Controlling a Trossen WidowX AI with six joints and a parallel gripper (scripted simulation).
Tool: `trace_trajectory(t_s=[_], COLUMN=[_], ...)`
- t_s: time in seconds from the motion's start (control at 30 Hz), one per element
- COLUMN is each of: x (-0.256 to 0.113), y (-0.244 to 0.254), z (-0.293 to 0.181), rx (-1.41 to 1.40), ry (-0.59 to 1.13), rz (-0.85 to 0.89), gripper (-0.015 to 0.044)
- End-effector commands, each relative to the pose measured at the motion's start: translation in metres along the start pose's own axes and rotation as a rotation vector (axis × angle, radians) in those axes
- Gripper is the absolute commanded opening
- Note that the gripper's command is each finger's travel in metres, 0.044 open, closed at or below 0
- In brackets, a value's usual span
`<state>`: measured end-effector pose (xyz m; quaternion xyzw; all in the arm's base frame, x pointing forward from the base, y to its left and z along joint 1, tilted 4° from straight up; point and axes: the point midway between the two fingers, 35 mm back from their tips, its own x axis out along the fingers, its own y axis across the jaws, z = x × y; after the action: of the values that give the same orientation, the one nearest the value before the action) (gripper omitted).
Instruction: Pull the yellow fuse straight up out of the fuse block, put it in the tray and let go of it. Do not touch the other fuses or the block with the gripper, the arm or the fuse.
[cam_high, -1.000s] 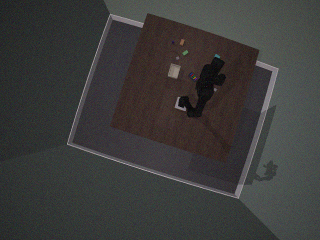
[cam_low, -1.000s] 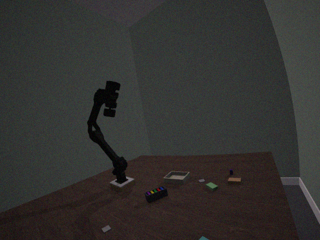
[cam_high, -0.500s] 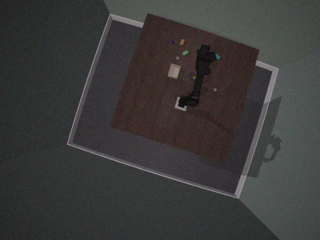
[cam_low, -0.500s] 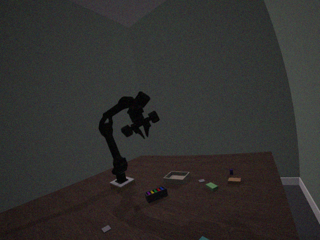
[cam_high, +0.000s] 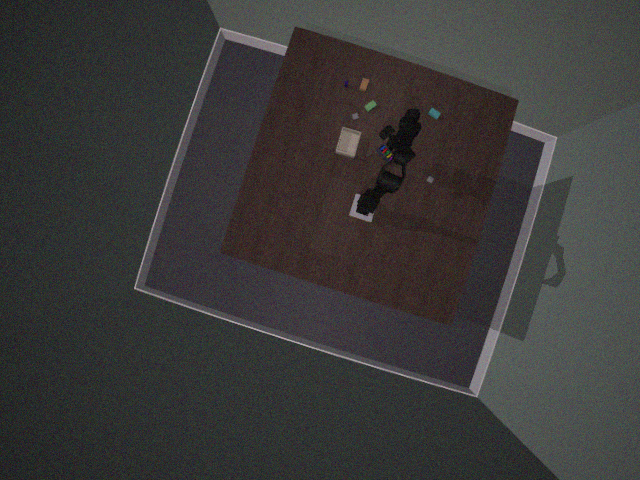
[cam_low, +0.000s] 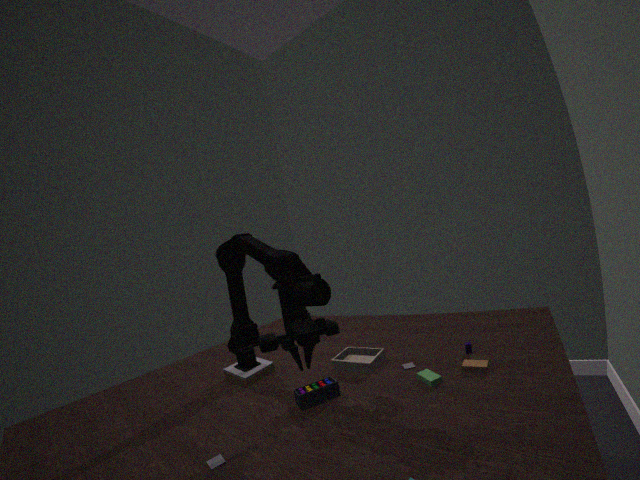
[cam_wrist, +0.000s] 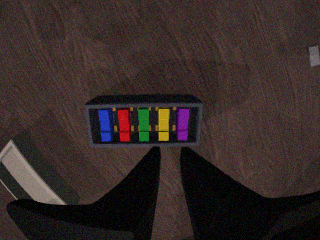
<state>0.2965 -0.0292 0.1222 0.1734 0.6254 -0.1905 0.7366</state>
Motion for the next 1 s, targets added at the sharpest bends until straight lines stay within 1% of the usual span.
trace_trajectory(t_s=[0.0, 0.27, 0.97], x=[0.016, 0.018, 0.038], y=[-0.002, -0.002, -0.001], z=[-0.005, -0.004, -0.003], rx=[-0.046, -0.046, -0.046], ry=[0.058, 0.058, 0.058], rz=[0.028, 0.028, 0.028], gripper=[0.0062, 0.0062, 0.0062])
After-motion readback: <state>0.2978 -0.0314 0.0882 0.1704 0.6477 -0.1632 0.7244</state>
